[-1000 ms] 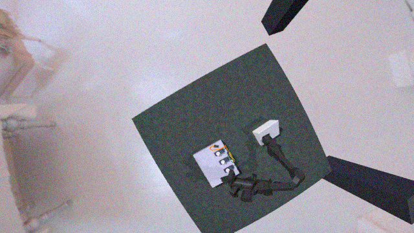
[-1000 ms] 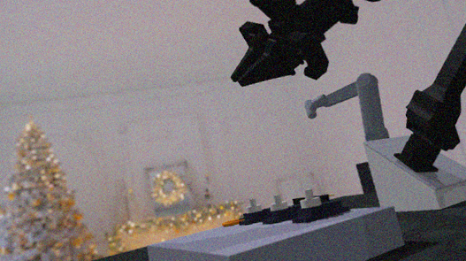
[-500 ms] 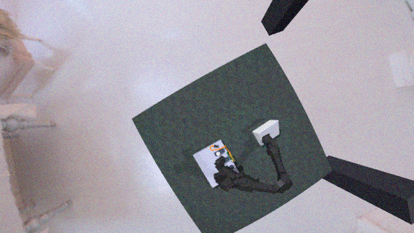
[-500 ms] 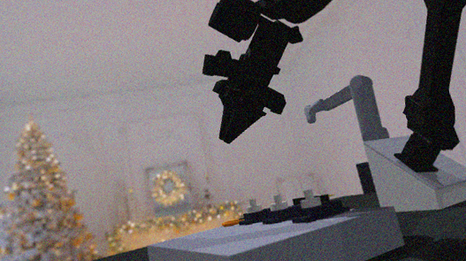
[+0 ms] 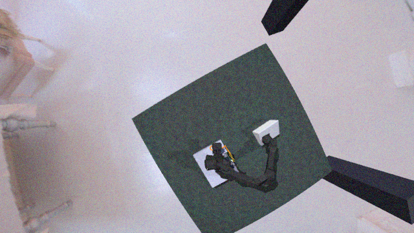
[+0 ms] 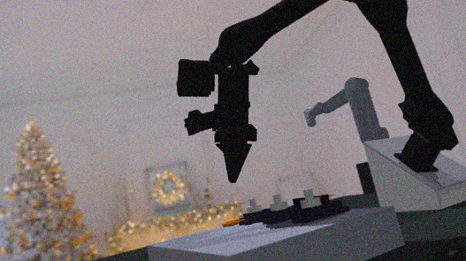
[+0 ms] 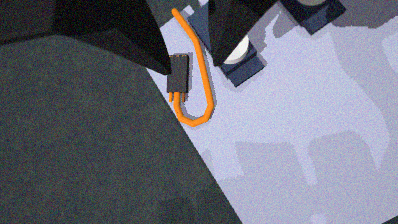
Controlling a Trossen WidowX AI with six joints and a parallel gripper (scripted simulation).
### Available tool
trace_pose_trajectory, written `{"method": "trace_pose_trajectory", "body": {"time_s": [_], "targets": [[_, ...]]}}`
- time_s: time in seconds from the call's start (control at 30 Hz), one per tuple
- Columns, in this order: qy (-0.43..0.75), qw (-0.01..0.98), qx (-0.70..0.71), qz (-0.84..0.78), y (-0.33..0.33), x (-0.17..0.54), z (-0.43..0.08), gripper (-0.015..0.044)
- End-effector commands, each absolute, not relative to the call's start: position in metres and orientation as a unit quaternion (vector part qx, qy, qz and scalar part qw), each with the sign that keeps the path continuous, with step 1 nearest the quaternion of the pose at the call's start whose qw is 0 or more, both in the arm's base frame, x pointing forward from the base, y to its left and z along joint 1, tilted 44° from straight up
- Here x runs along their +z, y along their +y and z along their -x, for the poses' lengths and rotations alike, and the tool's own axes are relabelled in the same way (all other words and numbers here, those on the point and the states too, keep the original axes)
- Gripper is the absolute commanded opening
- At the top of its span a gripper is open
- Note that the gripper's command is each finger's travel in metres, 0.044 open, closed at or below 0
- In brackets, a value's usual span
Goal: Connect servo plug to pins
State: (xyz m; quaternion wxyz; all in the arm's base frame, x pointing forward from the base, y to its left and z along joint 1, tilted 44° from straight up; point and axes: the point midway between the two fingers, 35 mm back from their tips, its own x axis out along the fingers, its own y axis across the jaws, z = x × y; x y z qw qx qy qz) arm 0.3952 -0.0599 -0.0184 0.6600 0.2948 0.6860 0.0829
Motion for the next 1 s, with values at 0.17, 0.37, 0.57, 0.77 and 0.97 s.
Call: {"method": "trace_pose_trajectory", "body": {"time_s": [0.17, 0.37, 0.57, 0.77, 0.97], "targets": [[0.733, 0.556, 0.088, -0.383, -0.064, -0.060, -0.377, 0.0115], [0.736, 0.547, 0.088, -0.389, -0.062, -0.066, -0.375, 0.0115], [0.736, 0.547, 0.088, -0.390, -0.047, -0.082, -0.373, 0.0115], [0.736, 0.547, 0.088, -0.390, -0.045, -0.084, -0.373, 0.0115], [0.736, 0.547, 0.089, -0.390, -0.039, -0.091, -0.372, 0.0115]]}}
